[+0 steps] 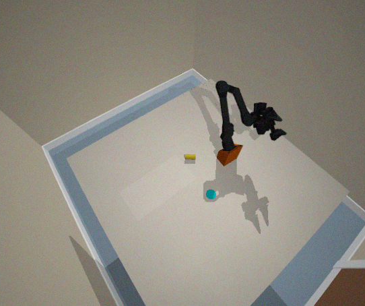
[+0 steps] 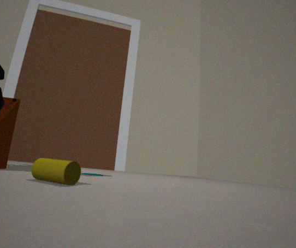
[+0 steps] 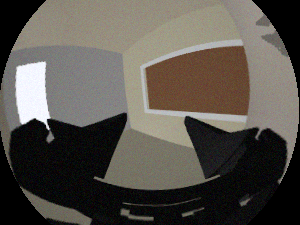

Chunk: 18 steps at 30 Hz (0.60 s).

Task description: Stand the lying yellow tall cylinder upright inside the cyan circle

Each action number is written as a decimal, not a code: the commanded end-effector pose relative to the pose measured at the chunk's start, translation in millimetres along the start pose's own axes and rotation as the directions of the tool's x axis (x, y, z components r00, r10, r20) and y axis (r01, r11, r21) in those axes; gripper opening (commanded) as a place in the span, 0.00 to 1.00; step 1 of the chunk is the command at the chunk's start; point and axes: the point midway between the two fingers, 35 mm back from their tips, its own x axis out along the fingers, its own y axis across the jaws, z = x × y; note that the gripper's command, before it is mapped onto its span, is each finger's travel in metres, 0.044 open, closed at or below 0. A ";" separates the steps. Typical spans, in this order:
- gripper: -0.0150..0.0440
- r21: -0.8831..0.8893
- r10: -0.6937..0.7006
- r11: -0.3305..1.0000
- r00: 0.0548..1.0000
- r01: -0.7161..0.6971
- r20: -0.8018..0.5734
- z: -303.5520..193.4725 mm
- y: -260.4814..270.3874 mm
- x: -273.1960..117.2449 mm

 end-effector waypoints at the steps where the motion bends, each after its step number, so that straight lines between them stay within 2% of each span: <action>1: 0.89 -0.006 -0.001 1.000 1.000 0.001 0.006 1.0 0.1 1.3; 4: 0.78 -0.084 -0.009 0.996 0.996 0.016 0.084 15.8 2.3 19.2; 11: 0.78 -0.280 -0.045 0.950 0.945 0.141 0.324 72.1 11.2 64.5; 18: 0.78 -0.378 -0.098 0.856 0.830 0.352 0.550 142.3 22.4 91.6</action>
